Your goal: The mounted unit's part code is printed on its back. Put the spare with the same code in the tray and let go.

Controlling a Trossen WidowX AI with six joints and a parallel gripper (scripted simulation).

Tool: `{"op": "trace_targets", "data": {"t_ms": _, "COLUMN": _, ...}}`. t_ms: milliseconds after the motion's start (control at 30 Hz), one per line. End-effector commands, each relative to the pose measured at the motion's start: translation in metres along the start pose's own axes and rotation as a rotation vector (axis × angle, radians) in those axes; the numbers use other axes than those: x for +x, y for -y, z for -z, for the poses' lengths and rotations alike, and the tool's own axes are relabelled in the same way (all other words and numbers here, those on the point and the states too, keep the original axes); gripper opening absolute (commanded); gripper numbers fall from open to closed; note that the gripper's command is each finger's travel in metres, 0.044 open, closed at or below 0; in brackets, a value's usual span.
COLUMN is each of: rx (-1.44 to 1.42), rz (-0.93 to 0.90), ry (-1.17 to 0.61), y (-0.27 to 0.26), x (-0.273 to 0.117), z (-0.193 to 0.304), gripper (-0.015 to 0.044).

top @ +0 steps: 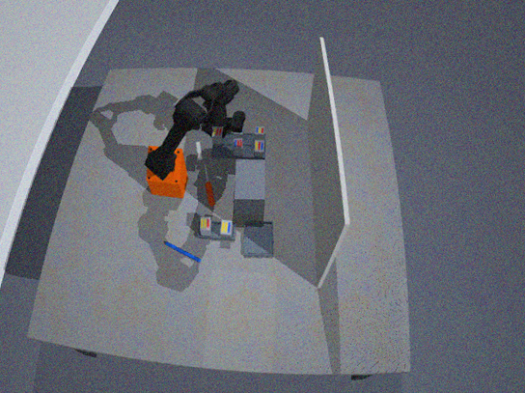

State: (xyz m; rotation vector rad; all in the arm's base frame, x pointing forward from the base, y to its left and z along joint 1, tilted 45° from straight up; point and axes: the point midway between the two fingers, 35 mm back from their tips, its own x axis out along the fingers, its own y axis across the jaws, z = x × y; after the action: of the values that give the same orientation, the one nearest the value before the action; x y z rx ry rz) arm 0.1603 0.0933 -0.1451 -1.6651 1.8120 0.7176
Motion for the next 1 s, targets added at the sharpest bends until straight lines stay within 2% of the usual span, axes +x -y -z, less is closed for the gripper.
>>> {"op": "trace_targets", "data": {"t_ms": 0, "rx": 0.003, "rz": -0.005, "ry": -0.002, "y": -0.002, "x": -0.013, "z": 0.001, "gripper": 0.0000}}
{"op": "trace_targets", "data": {"t_ms": 200, "rx": 0.000, "rz": -0.002, "ry": -0.003, "y": -0.001, "x": -0.013, "z": 0.000, "gripper": 0.0000}}
{"op": "trace_targets", "data": {"t_ms": 600, "rx": 0.002, "rz": -0.006, "ry": 0.000, "y": -0.001, "x": -0.085, "z": -0.005, "gripper": 0.0000}}
{"op": "trace_targets", "data": {"t_ms": 967, "rx": -0.001, "rz": -0.015, "ry": 0.032, "y": 0.020, "x": -0.094, "z": 0.004, "gripper": 0.0000}}
